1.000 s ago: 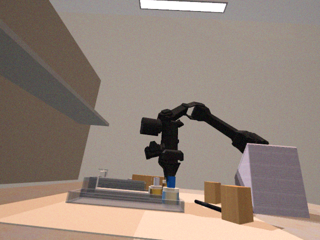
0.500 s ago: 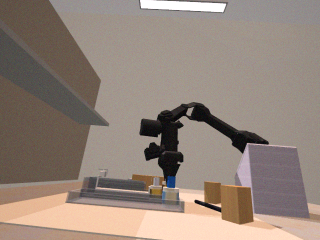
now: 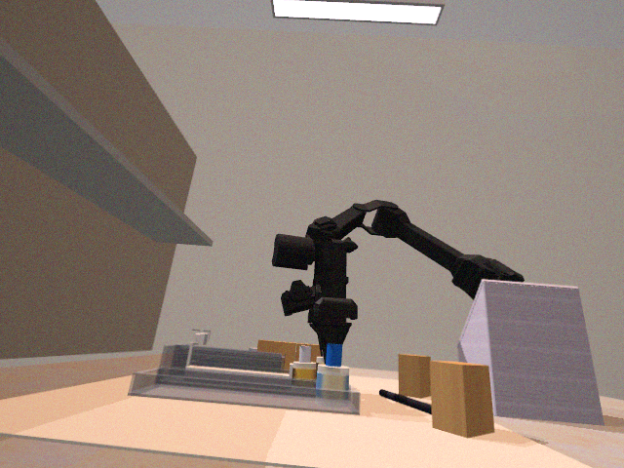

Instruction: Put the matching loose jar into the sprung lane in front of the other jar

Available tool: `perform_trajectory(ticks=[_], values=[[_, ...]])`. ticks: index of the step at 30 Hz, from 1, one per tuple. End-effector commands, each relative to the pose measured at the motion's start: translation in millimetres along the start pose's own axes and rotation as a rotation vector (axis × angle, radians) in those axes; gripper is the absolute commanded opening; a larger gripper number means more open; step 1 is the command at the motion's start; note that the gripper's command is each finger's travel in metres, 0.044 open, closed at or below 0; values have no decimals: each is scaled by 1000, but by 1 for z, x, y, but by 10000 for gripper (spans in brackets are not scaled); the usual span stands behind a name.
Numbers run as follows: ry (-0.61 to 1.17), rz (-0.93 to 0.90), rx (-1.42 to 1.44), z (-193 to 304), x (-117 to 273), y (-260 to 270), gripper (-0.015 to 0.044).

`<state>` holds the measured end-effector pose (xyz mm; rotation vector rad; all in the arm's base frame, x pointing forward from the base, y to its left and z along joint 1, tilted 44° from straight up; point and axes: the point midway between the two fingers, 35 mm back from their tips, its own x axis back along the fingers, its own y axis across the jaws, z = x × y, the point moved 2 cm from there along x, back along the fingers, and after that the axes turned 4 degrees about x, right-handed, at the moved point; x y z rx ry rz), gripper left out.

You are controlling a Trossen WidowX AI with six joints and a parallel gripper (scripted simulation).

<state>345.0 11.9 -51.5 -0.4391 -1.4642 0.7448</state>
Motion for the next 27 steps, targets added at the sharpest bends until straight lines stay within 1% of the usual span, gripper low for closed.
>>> perform_trajectory(ticks=[1, 27], values=[[-27, 10, -18, -7, 0, -2, 0], [-27, 10, -18, -6, -8, -2, 0]])
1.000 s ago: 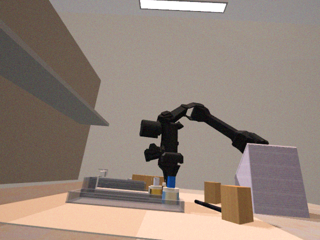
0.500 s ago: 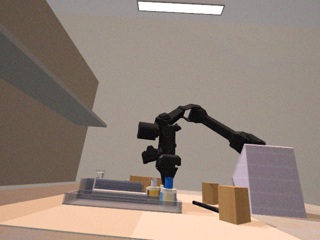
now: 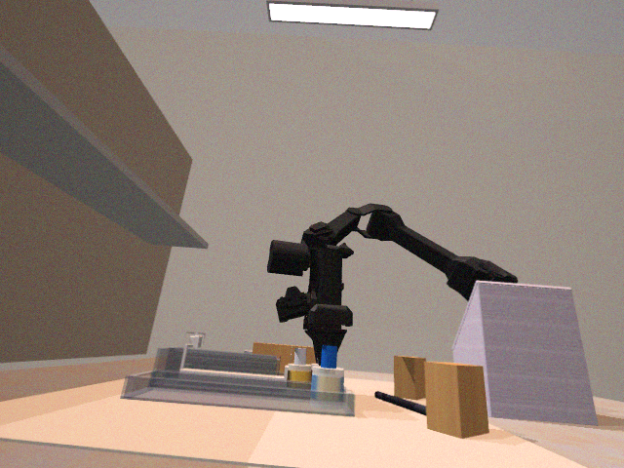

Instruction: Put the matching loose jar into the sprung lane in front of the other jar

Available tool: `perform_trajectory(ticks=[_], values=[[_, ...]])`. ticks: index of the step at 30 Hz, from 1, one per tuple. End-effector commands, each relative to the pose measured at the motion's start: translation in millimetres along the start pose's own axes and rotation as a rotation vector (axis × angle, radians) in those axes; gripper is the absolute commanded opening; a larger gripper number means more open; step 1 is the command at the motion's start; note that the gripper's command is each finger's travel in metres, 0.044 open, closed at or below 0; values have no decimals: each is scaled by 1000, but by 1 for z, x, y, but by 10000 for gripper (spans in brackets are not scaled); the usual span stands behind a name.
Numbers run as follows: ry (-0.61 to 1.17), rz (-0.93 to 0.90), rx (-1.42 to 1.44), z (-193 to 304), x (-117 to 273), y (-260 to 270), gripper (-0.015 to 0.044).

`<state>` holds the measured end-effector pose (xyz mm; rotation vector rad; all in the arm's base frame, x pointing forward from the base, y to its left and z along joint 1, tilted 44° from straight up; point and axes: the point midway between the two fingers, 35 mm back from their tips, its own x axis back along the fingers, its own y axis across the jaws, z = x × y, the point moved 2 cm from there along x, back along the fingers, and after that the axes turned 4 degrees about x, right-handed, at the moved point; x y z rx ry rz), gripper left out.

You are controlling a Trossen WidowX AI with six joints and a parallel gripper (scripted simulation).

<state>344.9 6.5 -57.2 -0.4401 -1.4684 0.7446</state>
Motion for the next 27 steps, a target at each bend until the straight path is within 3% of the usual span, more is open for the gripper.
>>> perform_trajectory(ticks=[1, 27], values=[[-23, 10, -16, -6, 0, -3, 0], [-23, 10, -15, -3, -4, -2, 0]])
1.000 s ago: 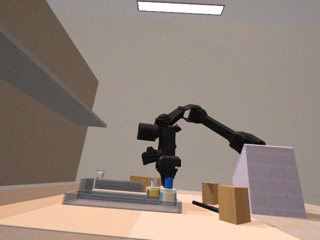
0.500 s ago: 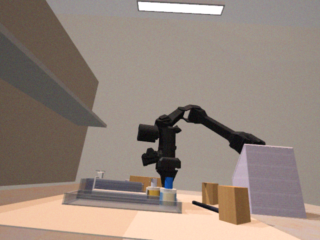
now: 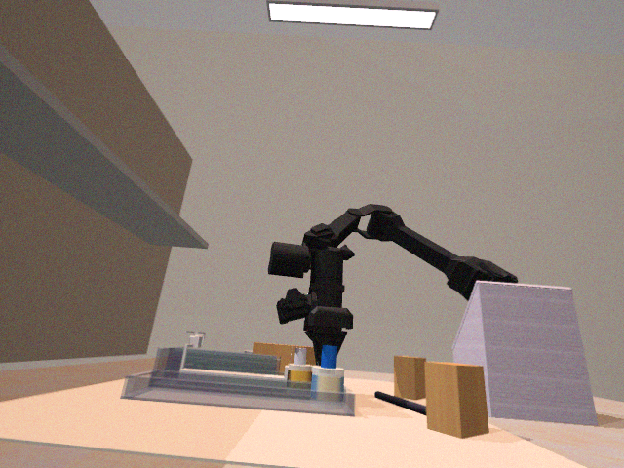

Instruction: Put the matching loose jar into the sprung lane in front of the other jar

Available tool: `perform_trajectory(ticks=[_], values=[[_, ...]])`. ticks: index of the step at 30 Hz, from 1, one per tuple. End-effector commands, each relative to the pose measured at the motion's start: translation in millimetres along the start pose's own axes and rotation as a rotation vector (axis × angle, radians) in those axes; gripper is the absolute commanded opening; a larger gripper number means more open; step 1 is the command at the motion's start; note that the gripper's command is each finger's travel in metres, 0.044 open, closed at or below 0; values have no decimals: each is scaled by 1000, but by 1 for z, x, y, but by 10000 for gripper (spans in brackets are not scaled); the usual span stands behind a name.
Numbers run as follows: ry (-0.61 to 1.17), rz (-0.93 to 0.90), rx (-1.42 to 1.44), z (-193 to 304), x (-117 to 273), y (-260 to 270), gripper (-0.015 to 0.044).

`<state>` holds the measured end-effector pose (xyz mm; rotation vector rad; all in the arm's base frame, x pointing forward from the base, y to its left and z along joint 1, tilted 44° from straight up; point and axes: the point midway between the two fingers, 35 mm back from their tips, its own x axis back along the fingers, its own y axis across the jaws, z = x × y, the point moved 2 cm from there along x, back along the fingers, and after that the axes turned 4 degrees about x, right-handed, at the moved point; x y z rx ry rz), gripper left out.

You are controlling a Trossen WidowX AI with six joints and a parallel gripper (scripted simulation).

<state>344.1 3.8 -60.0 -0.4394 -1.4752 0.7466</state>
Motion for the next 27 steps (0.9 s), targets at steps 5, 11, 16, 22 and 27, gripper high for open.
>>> perform_trajectory(ticks=[5, 11, 16, 22, 27], values=[[-16, 9, -14, -3, 0, -2, 0], [-16, 9, -14, -2, 0, -2, 0], [-16, 9, -14, -1, 0, -2, 0], [-16, 9, -14, 0, 0, -2, 0], [-16, 9, -14, 1, 0, -2, 0]])
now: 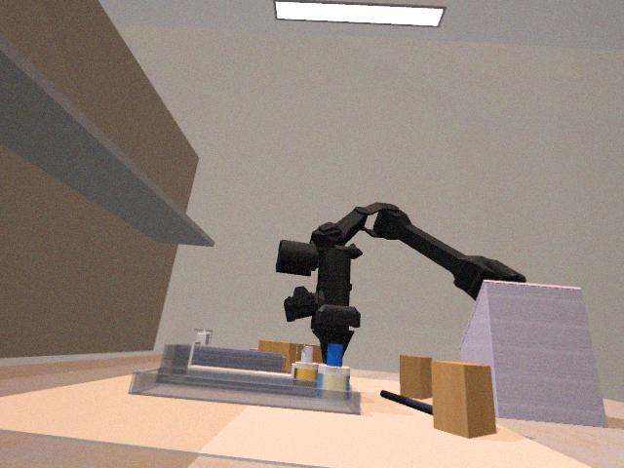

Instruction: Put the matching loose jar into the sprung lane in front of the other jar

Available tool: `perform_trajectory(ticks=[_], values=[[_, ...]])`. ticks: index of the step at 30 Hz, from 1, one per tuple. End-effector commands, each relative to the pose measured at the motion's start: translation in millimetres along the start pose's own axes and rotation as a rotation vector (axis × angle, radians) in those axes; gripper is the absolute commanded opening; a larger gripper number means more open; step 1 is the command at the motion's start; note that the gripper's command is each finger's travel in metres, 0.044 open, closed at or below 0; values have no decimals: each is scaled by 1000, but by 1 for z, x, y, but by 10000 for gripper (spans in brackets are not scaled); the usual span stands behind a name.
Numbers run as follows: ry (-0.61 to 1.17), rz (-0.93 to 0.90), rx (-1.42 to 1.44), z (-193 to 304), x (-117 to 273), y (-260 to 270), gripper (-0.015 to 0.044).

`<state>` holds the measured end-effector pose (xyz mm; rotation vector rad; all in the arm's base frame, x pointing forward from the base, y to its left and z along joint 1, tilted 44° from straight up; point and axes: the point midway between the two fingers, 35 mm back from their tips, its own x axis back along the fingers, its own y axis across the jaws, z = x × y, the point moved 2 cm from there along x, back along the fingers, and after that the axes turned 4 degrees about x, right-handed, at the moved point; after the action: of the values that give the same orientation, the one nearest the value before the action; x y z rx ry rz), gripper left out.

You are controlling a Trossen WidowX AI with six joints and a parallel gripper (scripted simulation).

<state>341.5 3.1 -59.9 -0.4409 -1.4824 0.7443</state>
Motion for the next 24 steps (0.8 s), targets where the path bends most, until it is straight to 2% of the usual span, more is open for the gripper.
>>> perform_trajectory(ticks=[1, 24], values=[[-10, 10, -9, -2, 0, -2, 0], [-10, 10, -9, 2, 0, -2, 0]])
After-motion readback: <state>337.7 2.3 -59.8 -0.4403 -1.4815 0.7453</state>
